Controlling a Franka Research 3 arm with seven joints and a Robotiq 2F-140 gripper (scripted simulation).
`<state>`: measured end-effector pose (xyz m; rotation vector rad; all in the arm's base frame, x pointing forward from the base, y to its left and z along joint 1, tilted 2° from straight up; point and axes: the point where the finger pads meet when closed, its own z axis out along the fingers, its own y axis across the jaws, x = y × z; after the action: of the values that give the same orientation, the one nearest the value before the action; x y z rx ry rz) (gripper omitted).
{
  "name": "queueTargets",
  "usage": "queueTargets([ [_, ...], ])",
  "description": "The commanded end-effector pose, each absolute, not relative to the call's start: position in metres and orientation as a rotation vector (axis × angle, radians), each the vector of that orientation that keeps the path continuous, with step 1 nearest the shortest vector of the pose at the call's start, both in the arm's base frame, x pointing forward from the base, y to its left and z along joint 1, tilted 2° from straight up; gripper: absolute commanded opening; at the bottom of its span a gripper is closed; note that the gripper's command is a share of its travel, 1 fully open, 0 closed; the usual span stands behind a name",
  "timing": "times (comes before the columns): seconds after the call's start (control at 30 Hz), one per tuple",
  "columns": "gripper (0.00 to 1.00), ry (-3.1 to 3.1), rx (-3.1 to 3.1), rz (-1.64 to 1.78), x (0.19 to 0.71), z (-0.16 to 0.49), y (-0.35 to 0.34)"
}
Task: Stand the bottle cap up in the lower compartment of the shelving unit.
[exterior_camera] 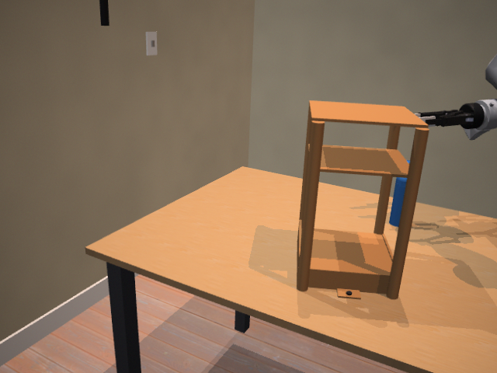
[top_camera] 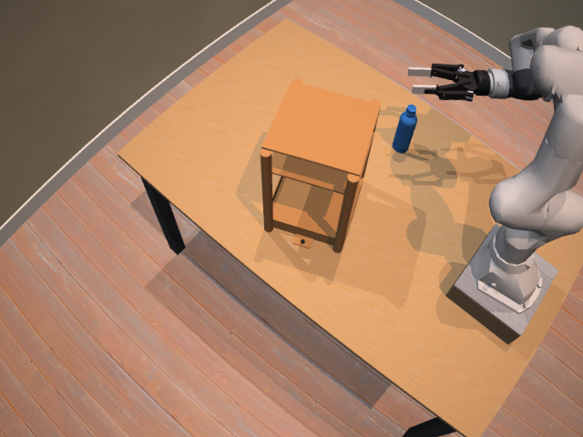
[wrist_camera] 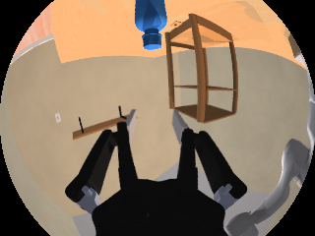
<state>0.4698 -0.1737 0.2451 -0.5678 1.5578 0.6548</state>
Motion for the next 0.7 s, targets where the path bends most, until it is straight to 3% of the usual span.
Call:
queueTargets([
  [0.0,0.44,1.44,-0.637,0.618,0.47,0.2573,-0.1667],
  [0.67,0.44,1.439,-0.637,0.618,0.4701,0.2542,-0.1667],
])
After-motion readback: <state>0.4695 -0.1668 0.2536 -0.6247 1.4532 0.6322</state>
